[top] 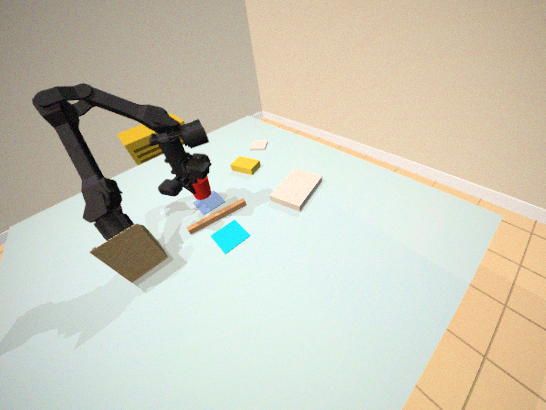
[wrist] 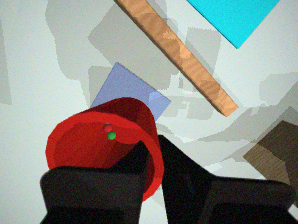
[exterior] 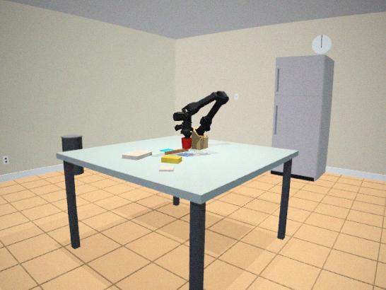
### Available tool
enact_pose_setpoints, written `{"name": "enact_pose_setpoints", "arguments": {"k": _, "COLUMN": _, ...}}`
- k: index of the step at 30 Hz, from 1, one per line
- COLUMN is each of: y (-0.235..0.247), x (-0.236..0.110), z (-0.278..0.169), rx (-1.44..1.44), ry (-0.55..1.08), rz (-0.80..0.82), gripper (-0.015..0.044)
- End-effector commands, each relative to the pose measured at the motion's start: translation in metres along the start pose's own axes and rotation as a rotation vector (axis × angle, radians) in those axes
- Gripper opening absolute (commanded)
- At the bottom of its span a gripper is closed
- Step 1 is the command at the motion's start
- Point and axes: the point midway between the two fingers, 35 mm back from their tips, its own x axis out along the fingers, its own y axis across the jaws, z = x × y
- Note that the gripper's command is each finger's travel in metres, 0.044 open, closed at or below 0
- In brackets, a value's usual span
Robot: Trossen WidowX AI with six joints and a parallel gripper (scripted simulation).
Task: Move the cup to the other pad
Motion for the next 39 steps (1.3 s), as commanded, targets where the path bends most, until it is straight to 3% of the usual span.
{"name": "enact_pose_setpoints", "arguments": {"k": 1, "y": 0.0, "x": -0.003, "z": 0.0, "rx": -0.005, "ry": -0.003, "rz": -0.001, "gripper": 0.0}}
{"name": "enact_pose_setpoints", "arguments": {"k": 20, "y": -0.001, "x": -0.001, "z": 0.002, "rx": -0.001, "ry": 0.0, "rz": -0.001, "gripper": 0.0}}
{"name": "enact_pose_setpoints", "arguments": {"k": 39, "y": -0.025, "x": -0.003, "z": 0.036, "rx": -0.004, "ry": -0.006, "rz": -0.003, "gripper": 0.0}}
